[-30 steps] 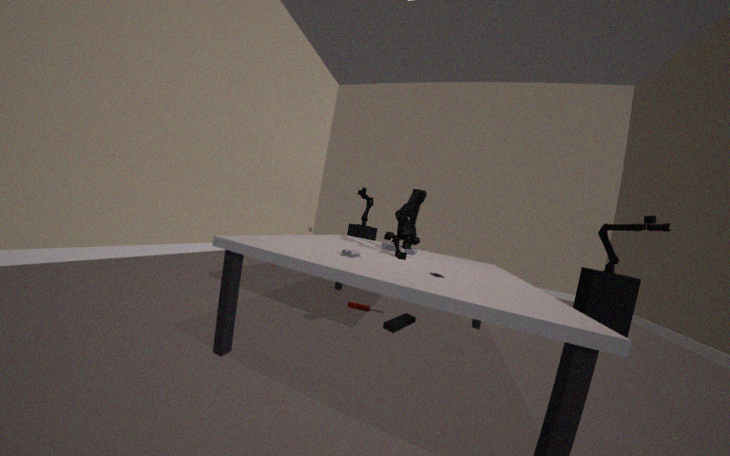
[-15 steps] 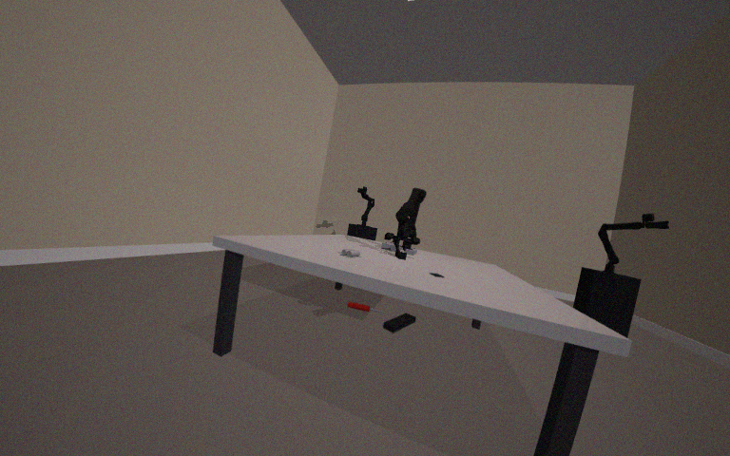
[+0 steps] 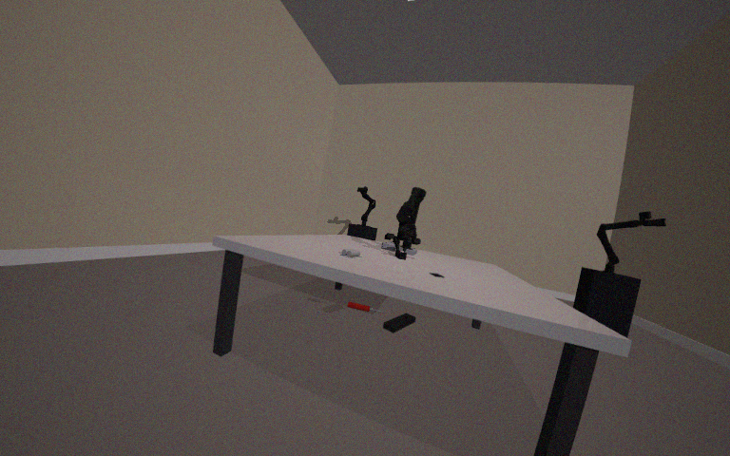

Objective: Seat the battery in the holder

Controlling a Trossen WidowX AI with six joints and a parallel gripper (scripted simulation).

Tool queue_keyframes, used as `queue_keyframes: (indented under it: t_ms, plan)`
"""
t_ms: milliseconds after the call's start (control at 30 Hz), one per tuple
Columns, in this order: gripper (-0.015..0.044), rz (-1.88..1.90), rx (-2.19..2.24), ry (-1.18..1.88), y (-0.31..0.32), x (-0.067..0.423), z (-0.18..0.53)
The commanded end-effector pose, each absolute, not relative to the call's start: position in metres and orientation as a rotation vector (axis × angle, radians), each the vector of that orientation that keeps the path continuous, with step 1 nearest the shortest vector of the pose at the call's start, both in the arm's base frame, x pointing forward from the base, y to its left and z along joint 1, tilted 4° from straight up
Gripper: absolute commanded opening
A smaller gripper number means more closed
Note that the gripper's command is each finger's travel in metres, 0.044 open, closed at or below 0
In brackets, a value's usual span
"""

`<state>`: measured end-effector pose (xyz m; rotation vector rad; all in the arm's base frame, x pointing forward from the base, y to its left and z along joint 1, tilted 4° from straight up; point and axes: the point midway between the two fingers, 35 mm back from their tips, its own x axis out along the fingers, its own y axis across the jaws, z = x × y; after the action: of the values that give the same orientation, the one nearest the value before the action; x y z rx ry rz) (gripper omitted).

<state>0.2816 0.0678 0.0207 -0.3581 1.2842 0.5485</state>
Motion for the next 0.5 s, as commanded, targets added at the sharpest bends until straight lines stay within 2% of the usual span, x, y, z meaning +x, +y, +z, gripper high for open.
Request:
queue_keyframes:
  t_ms: [0,467]
  plan:
    - [0.0086,0.539,-0.366,1.333,0.0668,0.279,0.0177]
    - [0.0086,0.533,-0.399,1.418,0.0683,0.2804,0.0168]
